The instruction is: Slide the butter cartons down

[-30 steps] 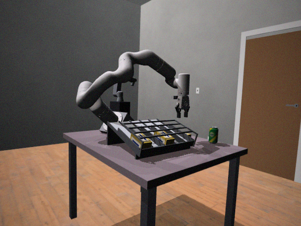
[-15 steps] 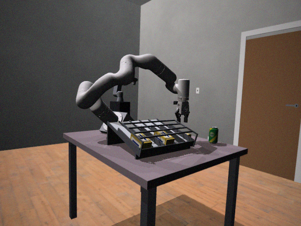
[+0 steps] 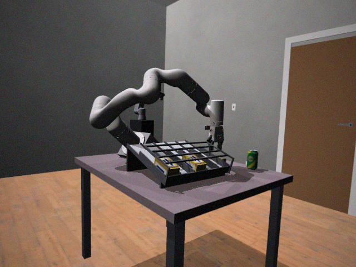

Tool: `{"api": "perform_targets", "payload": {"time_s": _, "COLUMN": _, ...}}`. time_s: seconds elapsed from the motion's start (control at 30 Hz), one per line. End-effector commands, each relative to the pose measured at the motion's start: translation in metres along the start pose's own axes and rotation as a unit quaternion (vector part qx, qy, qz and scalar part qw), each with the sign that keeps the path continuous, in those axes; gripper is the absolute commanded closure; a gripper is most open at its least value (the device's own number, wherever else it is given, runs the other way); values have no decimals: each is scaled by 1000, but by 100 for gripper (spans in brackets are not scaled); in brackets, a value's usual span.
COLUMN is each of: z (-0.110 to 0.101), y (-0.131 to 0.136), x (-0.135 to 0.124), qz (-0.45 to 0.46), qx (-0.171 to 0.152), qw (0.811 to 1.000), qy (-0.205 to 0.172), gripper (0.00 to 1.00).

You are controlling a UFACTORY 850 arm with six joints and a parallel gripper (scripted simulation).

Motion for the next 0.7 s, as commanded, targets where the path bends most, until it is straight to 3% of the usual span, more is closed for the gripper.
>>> {"api": "perform_targets", "payload": {"time_s": 0.0, "z": 14, "y": 1, "x": -1, "qz": 1, "qx": -1, "qw": 1000, "qy": -1, "gripper": 10}}
{"api": "perform_targets", "payload": {"time_s": 0.1, "z": 26, "y": 1, "x": -2, "qz": 1, "qx": -1, "qw": 1000, "qy": -1, "gripper": 10}}
{"api": "perform_targets", "payload": {"time_s": 0.2, "z": 17, "y": 1, "x": -1, "qz": 0, "qx": -1, "qw": 1000, "qy": -1, "gripper": 10}}
{"api": "perform_targets", "payload": {"time_s": 0.67, "z": 50, "y": 2, "x": -2, "qz": 0, "qx": -1, "qw": 1000, "qy": -1, "gripper": 10}}
Point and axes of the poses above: the point where the finger pads meet when closed, its own z axis out along the fingers, its own y axis across the jaws, x = y × z, the point moved 8 cm from there along -z, back along the fingers, and after that the axes turned 2 degrees about -z, right-handed, at the moved point
